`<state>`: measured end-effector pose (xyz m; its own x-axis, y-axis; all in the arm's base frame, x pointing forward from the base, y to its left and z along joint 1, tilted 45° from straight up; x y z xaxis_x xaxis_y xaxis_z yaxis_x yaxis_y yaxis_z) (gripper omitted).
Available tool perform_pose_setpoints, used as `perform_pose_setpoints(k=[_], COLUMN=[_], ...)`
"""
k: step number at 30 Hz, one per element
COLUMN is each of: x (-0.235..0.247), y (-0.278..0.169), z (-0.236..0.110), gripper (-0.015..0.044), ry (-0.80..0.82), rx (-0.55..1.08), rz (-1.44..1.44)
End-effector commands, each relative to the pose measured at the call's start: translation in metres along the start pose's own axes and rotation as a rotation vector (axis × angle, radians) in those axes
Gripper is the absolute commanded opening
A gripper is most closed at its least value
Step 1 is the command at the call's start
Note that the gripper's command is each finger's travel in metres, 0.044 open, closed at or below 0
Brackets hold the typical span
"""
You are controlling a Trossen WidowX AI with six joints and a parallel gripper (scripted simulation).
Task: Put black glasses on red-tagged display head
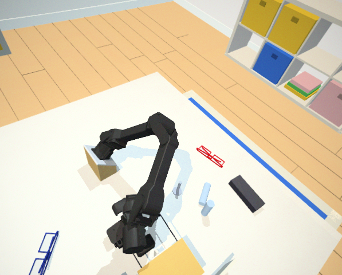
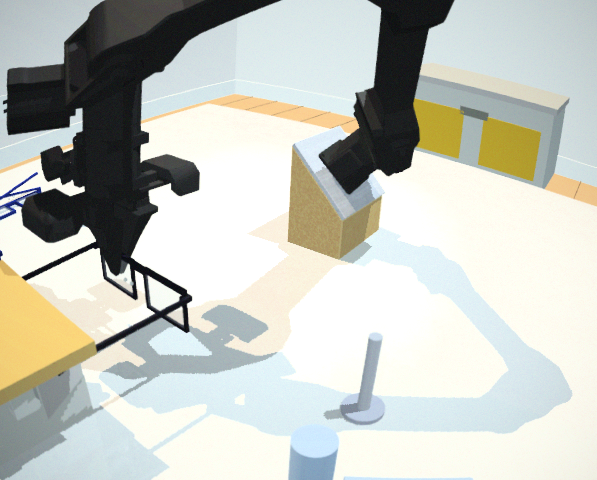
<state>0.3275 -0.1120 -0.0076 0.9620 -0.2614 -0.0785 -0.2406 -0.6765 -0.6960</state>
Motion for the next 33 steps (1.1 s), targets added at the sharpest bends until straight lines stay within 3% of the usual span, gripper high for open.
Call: perform_pose_setpoints(k=[1, 33], x=[0.007, 0.048], y=[-0.001, -0.006], z=[0.001, 0.001], gripper=[0.0, 0.0], ry=[0.0, 0.005], rx=[0.005, 0.006], rz=[0.002, 0.0])
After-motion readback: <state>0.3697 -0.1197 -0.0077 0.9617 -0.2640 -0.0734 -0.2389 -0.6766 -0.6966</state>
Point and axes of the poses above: the point midway between the two fingers, 35 mm back from their tips, its own z axis out along the fingers, its own x axis across the jaws, y = z × x, the point moved 4 cm from there along -z, back along the fingers, and after that the axes turned 6 degrees about z, right-handed, at the moved point
